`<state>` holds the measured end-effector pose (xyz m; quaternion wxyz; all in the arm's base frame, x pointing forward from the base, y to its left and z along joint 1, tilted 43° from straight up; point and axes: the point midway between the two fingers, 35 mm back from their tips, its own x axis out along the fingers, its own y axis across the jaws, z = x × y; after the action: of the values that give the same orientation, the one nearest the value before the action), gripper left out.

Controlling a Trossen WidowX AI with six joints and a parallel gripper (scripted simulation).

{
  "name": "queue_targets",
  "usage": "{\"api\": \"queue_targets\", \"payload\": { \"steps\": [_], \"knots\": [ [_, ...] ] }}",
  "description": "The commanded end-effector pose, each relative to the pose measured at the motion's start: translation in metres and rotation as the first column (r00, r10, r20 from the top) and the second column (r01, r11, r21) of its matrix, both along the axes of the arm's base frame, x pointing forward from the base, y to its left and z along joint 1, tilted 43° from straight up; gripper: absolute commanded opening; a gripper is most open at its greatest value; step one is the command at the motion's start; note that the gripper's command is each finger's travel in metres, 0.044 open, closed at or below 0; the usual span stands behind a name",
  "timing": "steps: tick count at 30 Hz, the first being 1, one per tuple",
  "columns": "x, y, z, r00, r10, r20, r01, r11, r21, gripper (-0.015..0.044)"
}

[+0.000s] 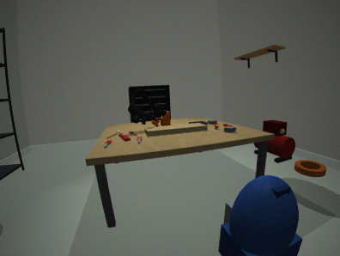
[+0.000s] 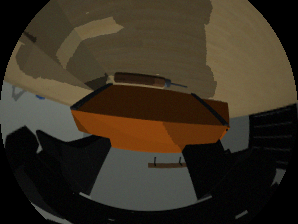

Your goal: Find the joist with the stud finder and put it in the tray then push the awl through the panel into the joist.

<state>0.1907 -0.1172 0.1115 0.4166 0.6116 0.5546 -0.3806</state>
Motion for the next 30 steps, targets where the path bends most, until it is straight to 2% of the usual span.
{"api": "queue_targets", "payload": {
  "steps": [1,30],
  "knots": [
    [0.002,0.002,0.015,0.999,0.002,0.034,-0.002,1.000,0.016,0.0000],
    [0.003,-0.024,-0.011,1.000,-0.002,0.021,0.002,1.000,0.004,0.0000]
  ]
}}
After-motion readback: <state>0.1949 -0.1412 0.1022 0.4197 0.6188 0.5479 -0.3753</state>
